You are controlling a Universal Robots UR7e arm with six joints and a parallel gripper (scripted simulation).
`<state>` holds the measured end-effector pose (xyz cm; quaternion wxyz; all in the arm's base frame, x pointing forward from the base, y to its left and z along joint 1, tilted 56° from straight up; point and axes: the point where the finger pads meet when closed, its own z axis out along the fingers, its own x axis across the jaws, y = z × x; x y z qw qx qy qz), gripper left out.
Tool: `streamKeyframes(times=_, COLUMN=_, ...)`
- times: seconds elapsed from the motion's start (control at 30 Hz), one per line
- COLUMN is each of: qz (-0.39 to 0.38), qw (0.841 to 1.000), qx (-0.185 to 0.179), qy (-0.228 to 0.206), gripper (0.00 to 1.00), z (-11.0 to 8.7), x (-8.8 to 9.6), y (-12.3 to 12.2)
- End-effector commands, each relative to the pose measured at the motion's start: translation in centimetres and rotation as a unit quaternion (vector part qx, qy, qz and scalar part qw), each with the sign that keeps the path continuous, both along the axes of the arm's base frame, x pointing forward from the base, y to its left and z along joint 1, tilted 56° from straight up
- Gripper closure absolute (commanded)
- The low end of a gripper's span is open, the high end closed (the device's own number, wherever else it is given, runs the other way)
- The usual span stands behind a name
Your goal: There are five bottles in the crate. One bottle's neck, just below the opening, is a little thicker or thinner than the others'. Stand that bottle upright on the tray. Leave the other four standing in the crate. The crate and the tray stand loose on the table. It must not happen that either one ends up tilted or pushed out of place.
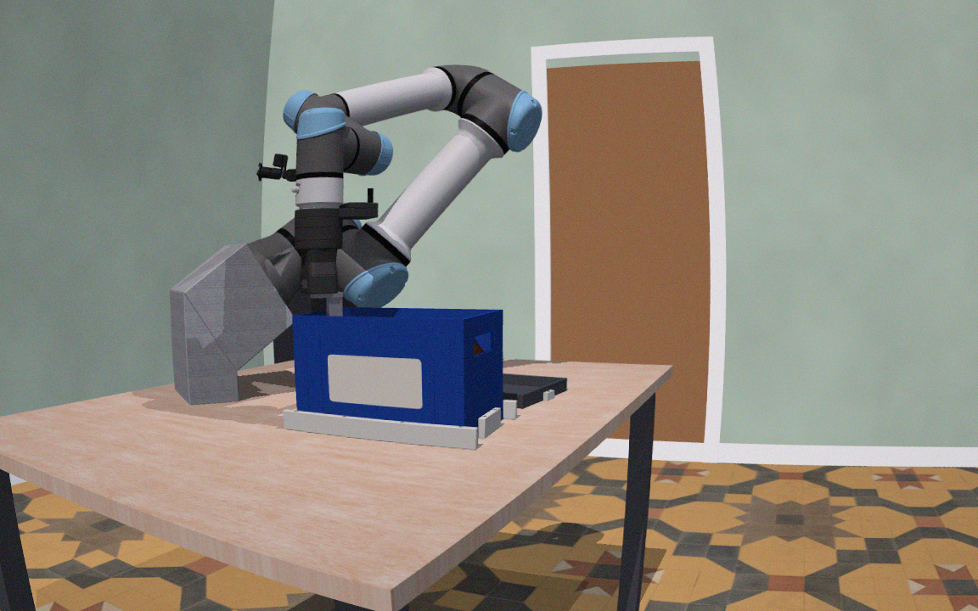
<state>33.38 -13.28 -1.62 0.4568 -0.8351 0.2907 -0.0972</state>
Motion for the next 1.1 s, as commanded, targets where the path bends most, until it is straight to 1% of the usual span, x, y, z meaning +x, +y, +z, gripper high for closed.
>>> streamKeyframes(times=0.0, qz=0.0, qw=1.0, qx=0.0, qy=0.0, gripper=1.0, z=0.0, x=0.0, y=-0.05)
streamKeyframes(times=1.07, qz=0.0, qw=1.0, qx=0.0, qy=0.0, gripper=1.0, z=0.0, x=0.0, y=-0.05)
